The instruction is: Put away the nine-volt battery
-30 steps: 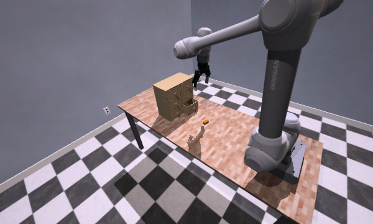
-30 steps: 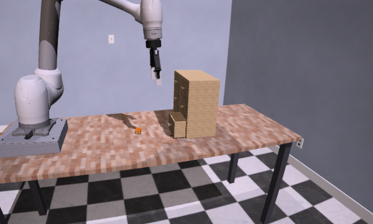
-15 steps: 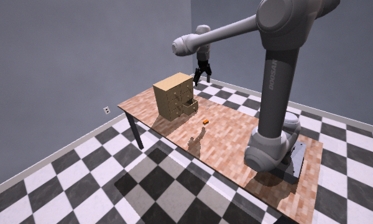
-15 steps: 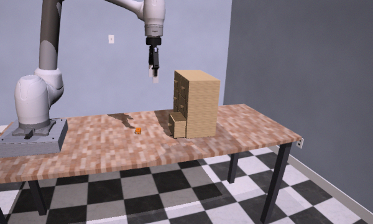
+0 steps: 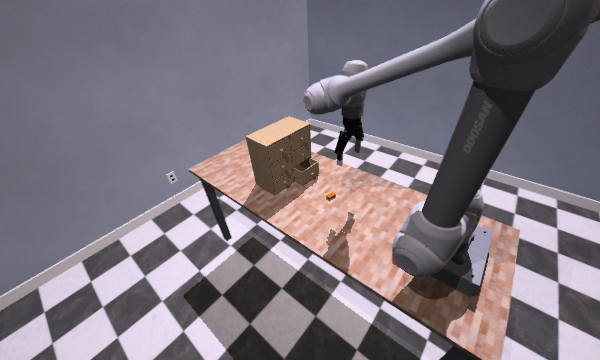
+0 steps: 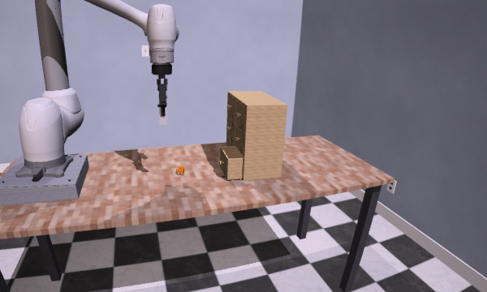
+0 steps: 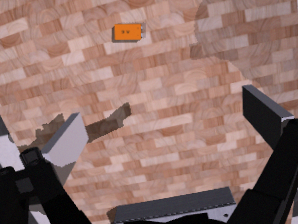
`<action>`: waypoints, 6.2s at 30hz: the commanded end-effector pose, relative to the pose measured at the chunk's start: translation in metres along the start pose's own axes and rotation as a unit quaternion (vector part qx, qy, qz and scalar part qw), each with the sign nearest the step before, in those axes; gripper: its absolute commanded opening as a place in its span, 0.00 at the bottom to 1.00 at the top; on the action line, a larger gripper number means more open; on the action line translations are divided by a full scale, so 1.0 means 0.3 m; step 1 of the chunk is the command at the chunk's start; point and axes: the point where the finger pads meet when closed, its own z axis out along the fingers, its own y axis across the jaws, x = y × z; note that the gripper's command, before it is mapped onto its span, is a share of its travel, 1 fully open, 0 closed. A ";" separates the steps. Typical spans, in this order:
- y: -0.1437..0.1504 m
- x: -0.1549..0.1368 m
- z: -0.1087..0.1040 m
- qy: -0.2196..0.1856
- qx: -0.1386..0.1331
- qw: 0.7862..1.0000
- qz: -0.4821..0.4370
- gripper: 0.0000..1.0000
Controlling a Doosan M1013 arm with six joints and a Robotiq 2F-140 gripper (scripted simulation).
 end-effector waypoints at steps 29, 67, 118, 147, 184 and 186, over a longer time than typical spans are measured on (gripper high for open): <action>-0.003 0.147 0.181 0.318 0.001 0.948 0.000 1.00; 0.000 0.291 0.319 0.550 0.000 0.835 0.000 1.00; 0.001 0.365 0.422 0.575 0.000 0.818 0.000 0.00; 0.000 0.525 0.664 0.575 0.000 0.818 0.000 0.00; 0.000 0.539 0.664 0.575 0.000 0.818 0.000 0.00; 0.000 0.544 0.664 0.575 0.000 0.818 0.000 0.00</action>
